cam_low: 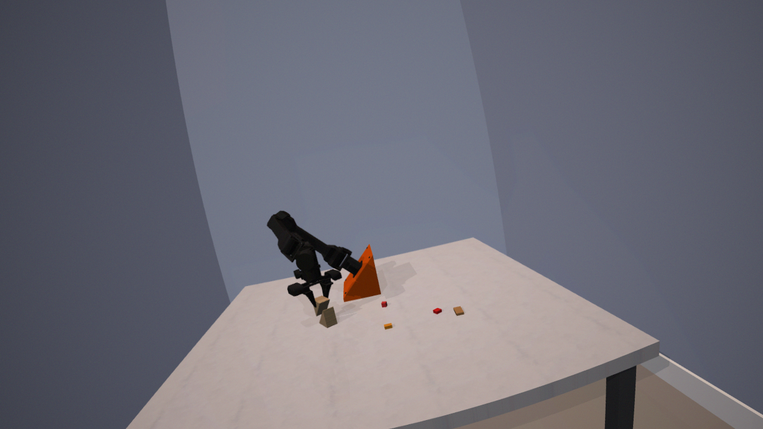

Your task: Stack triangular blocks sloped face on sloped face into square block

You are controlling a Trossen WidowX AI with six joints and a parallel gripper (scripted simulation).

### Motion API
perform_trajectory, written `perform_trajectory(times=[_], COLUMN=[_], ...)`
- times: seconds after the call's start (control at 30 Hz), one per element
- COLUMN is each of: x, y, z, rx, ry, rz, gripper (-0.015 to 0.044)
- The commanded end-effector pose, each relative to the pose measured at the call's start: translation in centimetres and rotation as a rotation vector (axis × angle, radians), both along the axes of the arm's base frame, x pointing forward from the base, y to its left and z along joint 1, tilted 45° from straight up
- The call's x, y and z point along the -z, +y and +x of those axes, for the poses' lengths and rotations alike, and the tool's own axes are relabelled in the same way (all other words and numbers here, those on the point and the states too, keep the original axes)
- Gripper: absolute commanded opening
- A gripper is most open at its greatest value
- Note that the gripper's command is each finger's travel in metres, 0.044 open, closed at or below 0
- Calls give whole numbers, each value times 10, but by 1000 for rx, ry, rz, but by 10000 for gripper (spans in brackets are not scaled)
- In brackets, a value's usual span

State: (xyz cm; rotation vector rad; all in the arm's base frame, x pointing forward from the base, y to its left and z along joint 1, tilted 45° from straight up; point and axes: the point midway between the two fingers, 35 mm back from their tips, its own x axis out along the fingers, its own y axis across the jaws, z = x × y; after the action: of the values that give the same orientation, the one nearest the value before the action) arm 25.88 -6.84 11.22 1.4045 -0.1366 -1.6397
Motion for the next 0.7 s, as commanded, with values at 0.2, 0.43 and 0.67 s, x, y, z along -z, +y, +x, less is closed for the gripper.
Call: perform_trajectory(times=[0.2, 0.43, 0.67], x=[2, 3, 7], y=[-1, -2, -4], z=[0, 1, 3], rx=[3, 4, 4], ry=[4, 5, 5], rz=[-12, -13, -13], gripper=[0, 0, 0])
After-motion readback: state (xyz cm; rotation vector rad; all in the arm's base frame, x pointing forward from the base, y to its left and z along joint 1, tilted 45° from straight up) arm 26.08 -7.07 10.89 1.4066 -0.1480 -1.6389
